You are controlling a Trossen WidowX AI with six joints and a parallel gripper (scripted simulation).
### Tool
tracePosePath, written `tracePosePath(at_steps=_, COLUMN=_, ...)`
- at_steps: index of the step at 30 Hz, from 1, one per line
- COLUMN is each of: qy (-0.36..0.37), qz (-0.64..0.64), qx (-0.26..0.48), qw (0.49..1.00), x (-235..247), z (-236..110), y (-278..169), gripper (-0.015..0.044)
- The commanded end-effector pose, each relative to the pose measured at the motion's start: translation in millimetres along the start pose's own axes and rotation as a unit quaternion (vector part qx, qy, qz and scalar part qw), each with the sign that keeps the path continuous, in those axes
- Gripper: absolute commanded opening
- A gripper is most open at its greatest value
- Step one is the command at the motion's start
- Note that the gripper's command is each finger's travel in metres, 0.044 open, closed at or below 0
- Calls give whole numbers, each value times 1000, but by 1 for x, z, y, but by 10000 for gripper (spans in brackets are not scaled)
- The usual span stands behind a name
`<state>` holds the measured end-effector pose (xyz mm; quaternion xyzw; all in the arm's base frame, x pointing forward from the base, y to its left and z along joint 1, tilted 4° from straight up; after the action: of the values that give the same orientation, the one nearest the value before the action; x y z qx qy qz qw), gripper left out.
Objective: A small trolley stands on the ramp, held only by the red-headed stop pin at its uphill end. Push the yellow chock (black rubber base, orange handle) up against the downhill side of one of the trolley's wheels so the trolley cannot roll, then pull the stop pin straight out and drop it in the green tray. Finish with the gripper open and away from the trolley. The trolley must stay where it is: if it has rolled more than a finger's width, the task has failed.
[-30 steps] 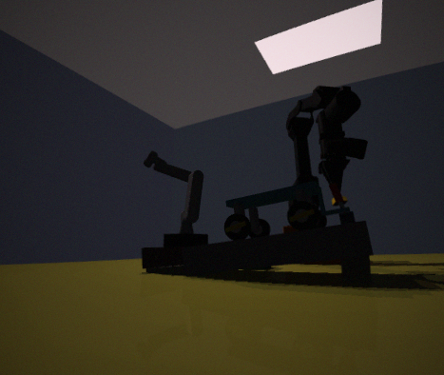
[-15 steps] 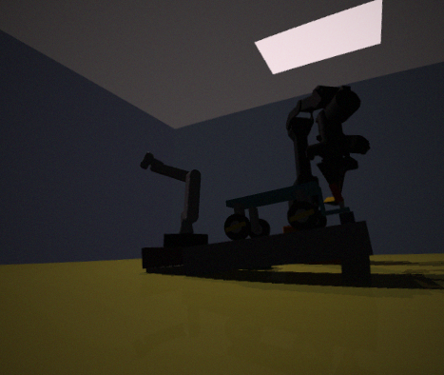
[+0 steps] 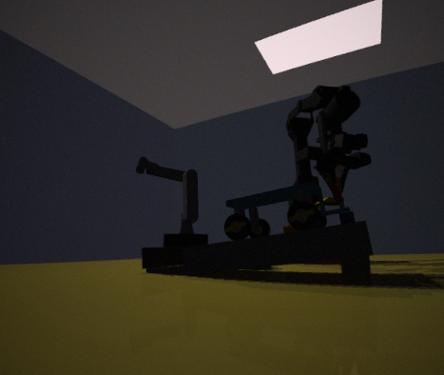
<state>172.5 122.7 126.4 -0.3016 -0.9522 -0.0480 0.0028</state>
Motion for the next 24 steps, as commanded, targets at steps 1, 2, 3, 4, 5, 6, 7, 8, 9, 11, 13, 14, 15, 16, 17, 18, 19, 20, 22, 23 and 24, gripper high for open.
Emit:
tracePosePath(at_steps=1, qy=-1, qz=62, qx=-1, qw=998, x=0, z=0, y=0, gripper=0)
tracePosePath(at_steps=2, qy=-1, qz=78, qx=-1, qw=997, x=0, z=0, y=0, gripper=0)
tracePosePath(at_steps=3, qy=-1, qz=96, qx=-1, qw=995, x=0, z=0, y=0, gripper=0)
tracePosePath(at_steps=4, qy=-1, qz=113, qx=-1, qw=994, x=0, z=0, y=0, gripper=0)
tracePosePath(at_steps=5, qy=-1, qz=130, qx=-1, qw=992, x=0, z=0, y=0, gripper=0)
tracePosePath(at_steps=6, qy=-2, qz=147, qx=-1, qw=989, x=0, z=0, y=0, gripper=0)
tracePosePath(at_steps=7, qy=-2, qz=164, qx=-1, qw=986, x=0, z=0, y=0, gripper=0)
tracePosePath(at_steps=8, qy=-2, qz=181, qx=-1, qw=983, x=0, z=0, y=0, gripper=0)
tracePosePath(at_steps=9, qy=-2, qz=198, qx=-1, qw=980, x=0, z=0, y=0, gripper=0)
tracePosePath(at_steps=11, qy=-2, qz=232, qx=-1, qw=973, x=0, z=0, y=0, gripper=0)
tracePosePath(at_steps=13, qy=-2, qz=266, qx=-1, qw=964, x=0, z=0, y=0, gripper=0)
tracePosePath(at_steps=14, qy=-2, qz=282, qx=-1, qw=959, x=0, z=0, y=0, gripper=0)
tracePosePath(at_steps=15, qy=-2, qz=299, qx=-1, qw=954, x=0, z=0, y=0, gripper=0)
tracePosePath(at_steps=16, qy=-2, qz=315, qx=-1, qw=949, x=0, z=0, y=0, gripper=0)
tracePosePath(at_steps=17, qy=-2, qz=331, qx=-1, qw=943, x=0, z=0, y=0, gripper=0)
tracePosePath(at_steps=18, qy=-2, qz=348, qx=-1, qw=938, x=0, z=0, y=0, gripper=0)
tracePosePath(at_steps=19, qy=-3, qz=364, qx=-1, qw=931, x=0, z=0, y=0, gripper=0)
tracePosePath(at_steps=20, qy=-3, qz=380, qx=-1, qw=925, x=0, z=0, y=0, gripper=0)
tracePosePath(at_steps=22, qy=-3, qz=411, qx=-1, qw=911, x=0, z=0, y=0, gripper=0)
tracePosePath(at_steps=23, qy=-3, qz=427, qx=-1, qw=904, x=0, z=0, y=0, gripper=0)
tracePosePath(at_steps=24, qy=-3, qz=443, qx=-1, qw=897, x=0, z=0, y=0, gripper=0)
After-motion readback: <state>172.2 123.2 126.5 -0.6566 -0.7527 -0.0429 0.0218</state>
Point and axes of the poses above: the point midway between the two fingers, 35 mm back from their tips, its own z axis out along the fingers, its own x axis across the jaws, y = z × x, the point moved 1 cm from there along -z, back along the fingers, and after that the axes turned 7 degrees about -z, right-handed, at the moved point
